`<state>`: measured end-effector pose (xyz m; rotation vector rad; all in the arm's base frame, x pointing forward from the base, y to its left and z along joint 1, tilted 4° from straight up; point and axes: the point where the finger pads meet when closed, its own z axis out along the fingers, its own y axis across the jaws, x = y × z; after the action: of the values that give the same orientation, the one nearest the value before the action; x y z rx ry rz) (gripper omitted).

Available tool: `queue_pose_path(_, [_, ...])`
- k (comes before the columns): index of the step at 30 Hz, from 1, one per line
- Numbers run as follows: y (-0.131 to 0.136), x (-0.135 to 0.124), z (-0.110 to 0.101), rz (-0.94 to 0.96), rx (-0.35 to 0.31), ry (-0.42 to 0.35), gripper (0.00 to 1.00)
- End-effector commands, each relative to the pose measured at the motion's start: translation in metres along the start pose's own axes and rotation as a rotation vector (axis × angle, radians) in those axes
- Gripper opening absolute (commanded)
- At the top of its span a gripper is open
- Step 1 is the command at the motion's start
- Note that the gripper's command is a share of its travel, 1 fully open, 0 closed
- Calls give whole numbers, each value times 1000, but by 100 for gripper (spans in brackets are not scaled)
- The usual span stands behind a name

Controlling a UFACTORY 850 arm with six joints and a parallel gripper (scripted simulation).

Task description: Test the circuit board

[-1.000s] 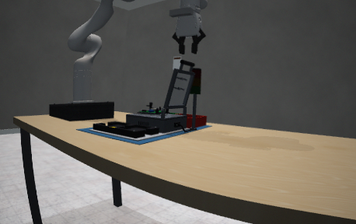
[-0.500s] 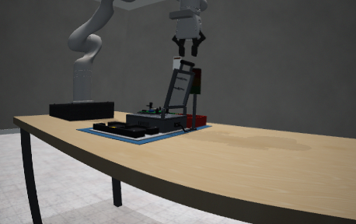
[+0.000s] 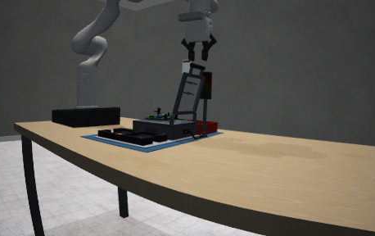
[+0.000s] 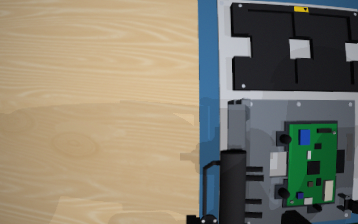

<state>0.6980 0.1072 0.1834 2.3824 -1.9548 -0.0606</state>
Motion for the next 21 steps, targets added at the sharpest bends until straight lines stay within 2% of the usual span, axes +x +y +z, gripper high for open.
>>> queue_pose_path(1, [-1,0,10,0,2,0,52])
queue_pose_path(12, [-1,0,32,0,2,0,52])
queue_pose_path(21, [-1,0,35,0,2,0,52])
